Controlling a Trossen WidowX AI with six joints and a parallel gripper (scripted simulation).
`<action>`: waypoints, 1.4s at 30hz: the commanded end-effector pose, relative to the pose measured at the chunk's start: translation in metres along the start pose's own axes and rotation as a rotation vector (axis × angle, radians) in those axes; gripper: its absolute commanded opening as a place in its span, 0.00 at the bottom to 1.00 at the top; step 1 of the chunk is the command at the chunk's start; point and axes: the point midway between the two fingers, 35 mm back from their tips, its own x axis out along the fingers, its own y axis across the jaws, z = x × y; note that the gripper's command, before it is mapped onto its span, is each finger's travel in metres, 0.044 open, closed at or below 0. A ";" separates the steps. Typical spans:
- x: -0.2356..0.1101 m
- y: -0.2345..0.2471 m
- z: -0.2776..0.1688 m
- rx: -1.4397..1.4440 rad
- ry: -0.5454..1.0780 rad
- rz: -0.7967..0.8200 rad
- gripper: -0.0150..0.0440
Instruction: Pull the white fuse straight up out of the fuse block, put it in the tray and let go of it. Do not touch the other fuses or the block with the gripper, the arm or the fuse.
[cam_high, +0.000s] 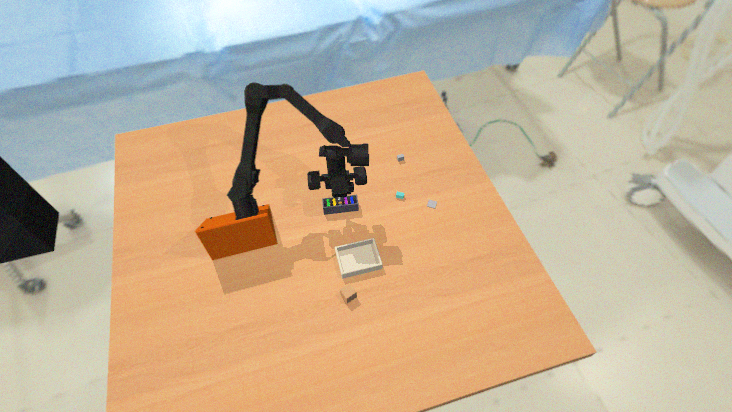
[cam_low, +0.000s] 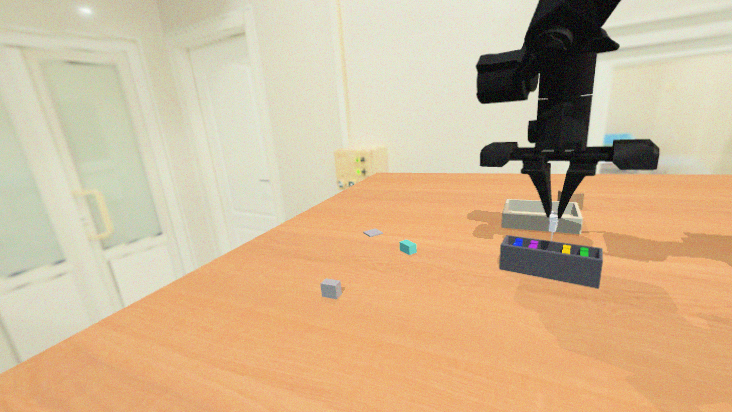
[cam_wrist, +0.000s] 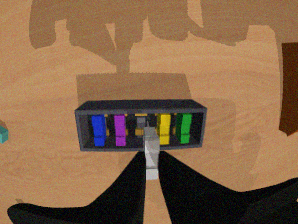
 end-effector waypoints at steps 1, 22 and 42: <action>-0.009 0.003 -0.001 -0.009 -0.005 0.009 0.25; -0.018 0.033 0.067 -0.006 -0.025 0.017 0.25; -0.019 0.044 0.181 -0.009 -0.024 0.015 0.25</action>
